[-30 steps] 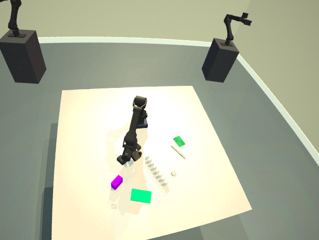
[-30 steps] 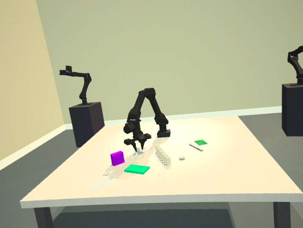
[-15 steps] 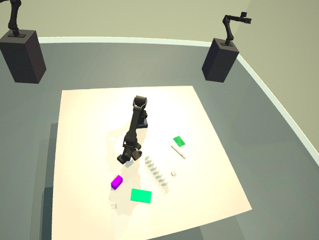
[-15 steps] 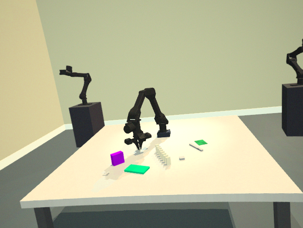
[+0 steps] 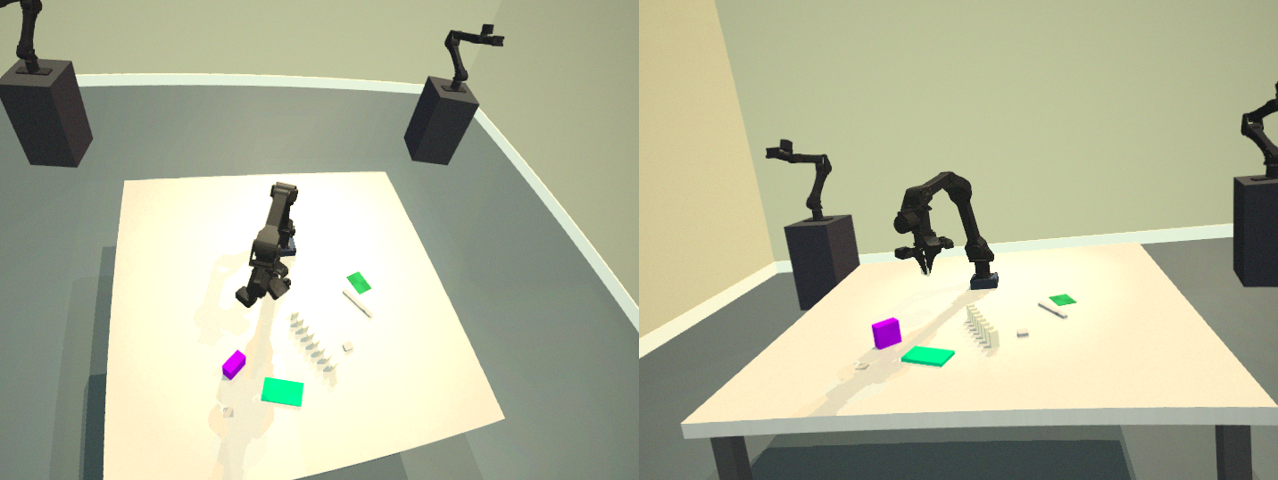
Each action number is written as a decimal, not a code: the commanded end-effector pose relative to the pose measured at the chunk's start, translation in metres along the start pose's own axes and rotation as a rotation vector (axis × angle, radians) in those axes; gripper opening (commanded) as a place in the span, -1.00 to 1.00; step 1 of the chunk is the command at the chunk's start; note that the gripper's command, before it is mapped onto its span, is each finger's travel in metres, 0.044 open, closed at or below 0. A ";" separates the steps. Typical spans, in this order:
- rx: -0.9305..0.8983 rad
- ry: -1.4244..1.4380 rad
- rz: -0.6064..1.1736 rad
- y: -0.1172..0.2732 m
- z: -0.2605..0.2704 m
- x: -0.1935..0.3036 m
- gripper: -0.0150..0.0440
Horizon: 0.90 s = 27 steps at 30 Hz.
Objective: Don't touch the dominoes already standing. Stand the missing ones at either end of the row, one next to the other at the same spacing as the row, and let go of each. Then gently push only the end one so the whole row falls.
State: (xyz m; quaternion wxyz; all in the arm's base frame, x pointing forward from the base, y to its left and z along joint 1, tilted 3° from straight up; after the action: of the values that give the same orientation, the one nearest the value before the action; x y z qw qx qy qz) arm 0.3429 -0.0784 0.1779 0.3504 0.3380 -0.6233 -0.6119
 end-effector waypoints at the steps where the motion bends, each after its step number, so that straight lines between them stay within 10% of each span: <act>1: -0.012 -0.020 0.004 0.006 0.000 0.003 -0.40; 10: -0.002 -0.800 0.020 0.007 -0.021 0.133 -0.40; 27: 0.107 -0.912 -0.177 -0.019 -0.040 0.143 -0.40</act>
State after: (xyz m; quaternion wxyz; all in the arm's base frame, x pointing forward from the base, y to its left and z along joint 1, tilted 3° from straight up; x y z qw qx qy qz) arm 0.3013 -0.2193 0.1686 -0.0071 0.0963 -0.7153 -0.6921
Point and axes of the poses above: the point midway between the two fingers, 35 mm back from their tips, its own y axis back along the fingers, its own z axis across the jaws, x = y × z, the point moved 3 cm from there along y, back along the fingers, and after that the axes turned 10 degrees about y, right-handed, at the moved point
